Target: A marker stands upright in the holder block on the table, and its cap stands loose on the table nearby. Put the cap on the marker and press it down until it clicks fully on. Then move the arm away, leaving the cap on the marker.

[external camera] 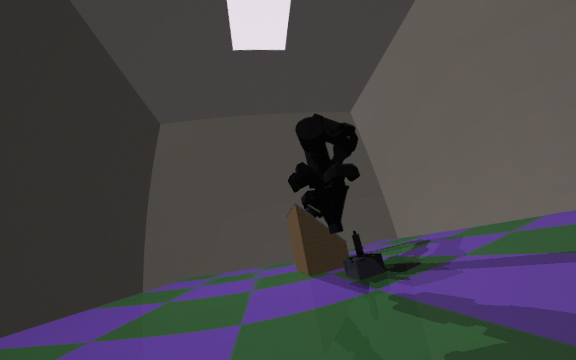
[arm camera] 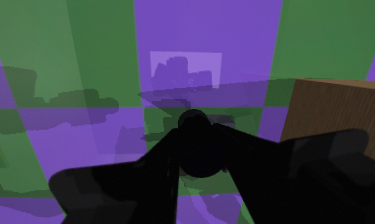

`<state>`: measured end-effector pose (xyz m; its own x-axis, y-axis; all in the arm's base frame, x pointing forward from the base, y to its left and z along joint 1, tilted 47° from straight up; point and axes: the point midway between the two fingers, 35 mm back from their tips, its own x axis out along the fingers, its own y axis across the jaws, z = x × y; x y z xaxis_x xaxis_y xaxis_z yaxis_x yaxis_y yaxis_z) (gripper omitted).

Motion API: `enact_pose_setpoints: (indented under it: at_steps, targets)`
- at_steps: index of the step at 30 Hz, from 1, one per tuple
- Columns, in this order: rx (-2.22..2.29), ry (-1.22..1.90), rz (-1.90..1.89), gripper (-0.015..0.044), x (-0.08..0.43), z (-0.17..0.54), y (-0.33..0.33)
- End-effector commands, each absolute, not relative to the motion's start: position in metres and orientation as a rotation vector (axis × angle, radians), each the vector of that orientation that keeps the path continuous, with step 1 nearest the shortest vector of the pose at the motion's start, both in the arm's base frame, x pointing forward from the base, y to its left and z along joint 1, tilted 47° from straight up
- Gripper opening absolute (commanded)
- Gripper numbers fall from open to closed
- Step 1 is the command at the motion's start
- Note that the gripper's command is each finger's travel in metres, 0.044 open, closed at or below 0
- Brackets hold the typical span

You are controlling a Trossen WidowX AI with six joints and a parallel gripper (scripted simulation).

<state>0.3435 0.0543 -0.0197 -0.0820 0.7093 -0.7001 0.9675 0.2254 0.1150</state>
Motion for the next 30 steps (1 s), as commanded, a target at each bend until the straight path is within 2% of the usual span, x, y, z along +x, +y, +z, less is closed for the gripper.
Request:
enact_pose_setpoints:
  at_steps: [1, 30]
  targets:
    - [1.549, 1.869, -0.517, 0.0, 0.334, -0.011, 0.061]
    - [1.557, 1.876, -0.52, 0.0, 0.296, 0.031, 0.084]
